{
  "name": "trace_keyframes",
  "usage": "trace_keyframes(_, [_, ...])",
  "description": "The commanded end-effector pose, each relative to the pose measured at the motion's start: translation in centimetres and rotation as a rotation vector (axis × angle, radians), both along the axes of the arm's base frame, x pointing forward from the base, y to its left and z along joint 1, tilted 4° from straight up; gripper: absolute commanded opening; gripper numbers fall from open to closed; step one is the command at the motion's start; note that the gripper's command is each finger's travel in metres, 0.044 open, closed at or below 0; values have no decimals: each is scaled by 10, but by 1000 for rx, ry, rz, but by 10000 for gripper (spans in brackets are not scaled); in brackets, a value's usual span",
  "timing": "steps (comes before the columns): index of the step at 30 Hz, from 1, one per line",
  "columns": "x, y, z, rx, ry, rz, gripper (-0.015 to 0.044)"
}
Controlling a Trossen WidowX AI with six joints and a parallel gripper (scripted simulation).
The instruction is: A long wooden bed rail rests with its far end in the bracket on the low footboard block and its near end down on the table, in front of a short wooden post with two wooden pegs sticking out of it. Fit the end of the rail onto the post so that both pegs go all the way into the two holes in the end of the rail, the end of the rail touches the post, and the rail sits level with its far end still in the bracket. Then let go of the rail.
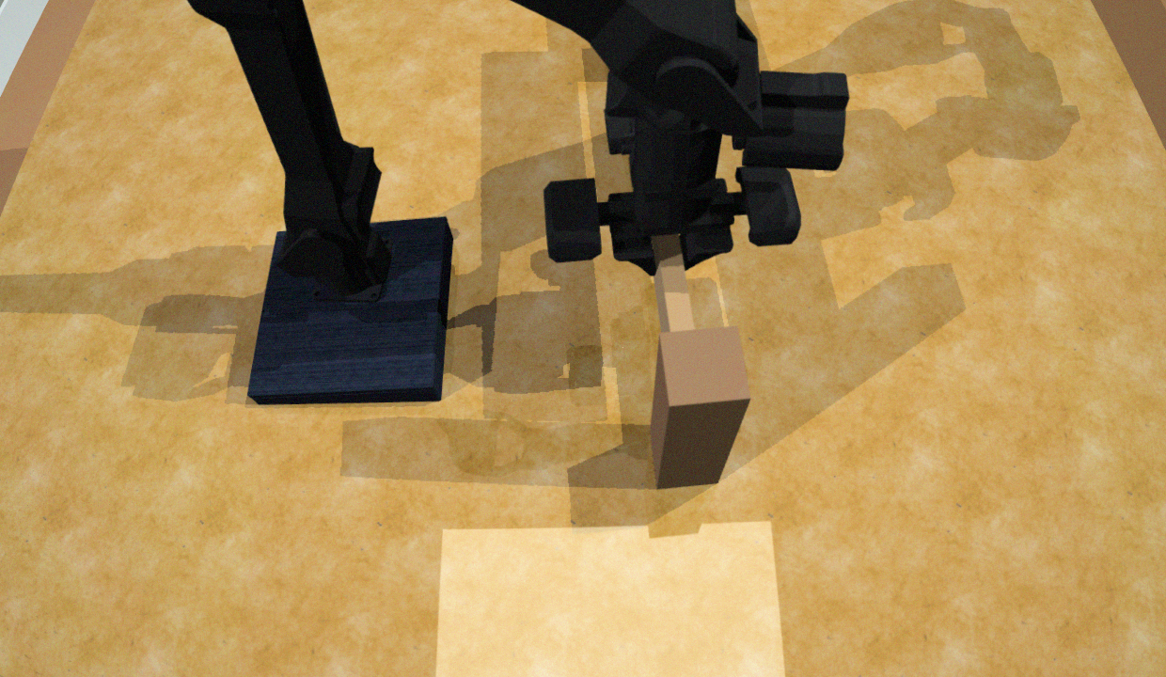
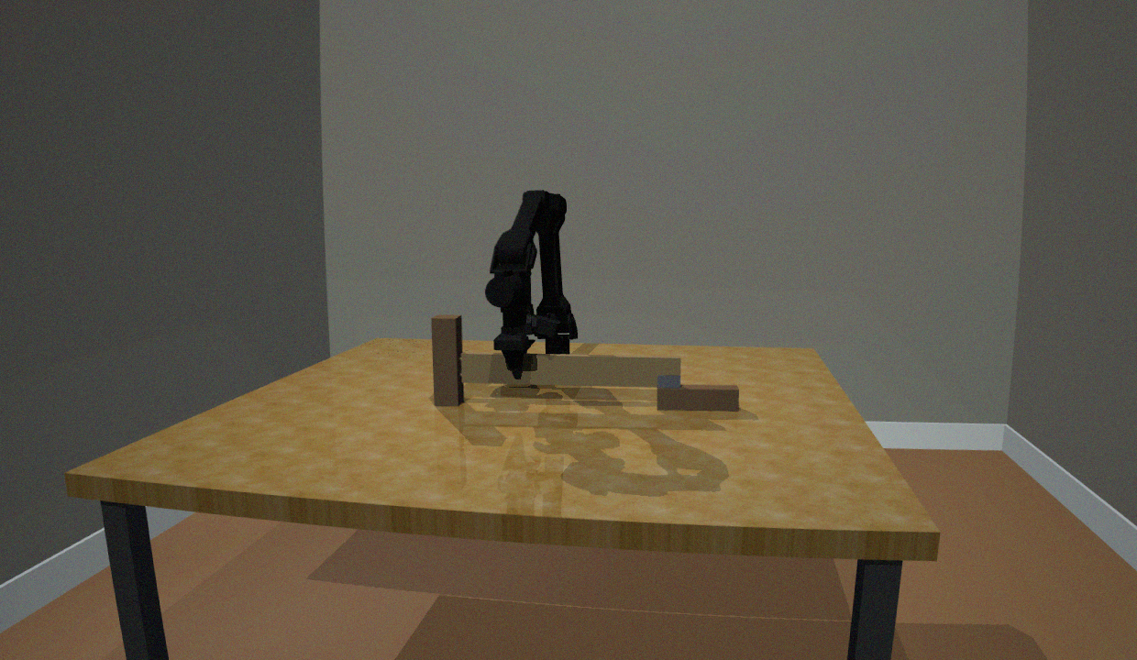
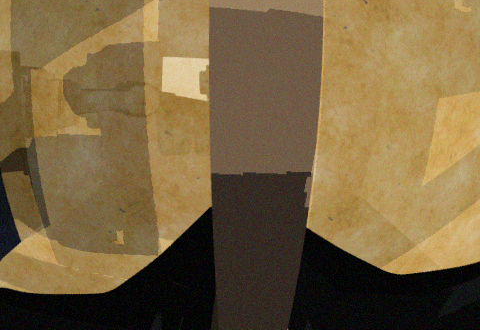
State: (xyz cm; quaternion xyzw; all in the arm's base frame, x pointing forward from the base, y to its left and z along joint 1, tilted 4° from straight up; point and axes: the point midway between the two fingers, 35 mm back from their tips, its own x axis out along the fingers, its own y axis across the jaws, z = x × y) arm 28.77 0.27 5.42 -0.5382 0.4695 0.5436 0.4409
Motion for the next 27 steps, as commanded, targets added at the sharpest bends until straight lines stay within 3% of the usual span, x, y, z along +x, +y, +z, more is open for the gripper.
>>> trace_keyframes(1, [2,-2,1,-2,-4,3,0])
trace_keyframes(19, [3,-7,2,-3,-4,3,0])
trace_keyframes(27, [1,-5,1,0,-1,1,210])
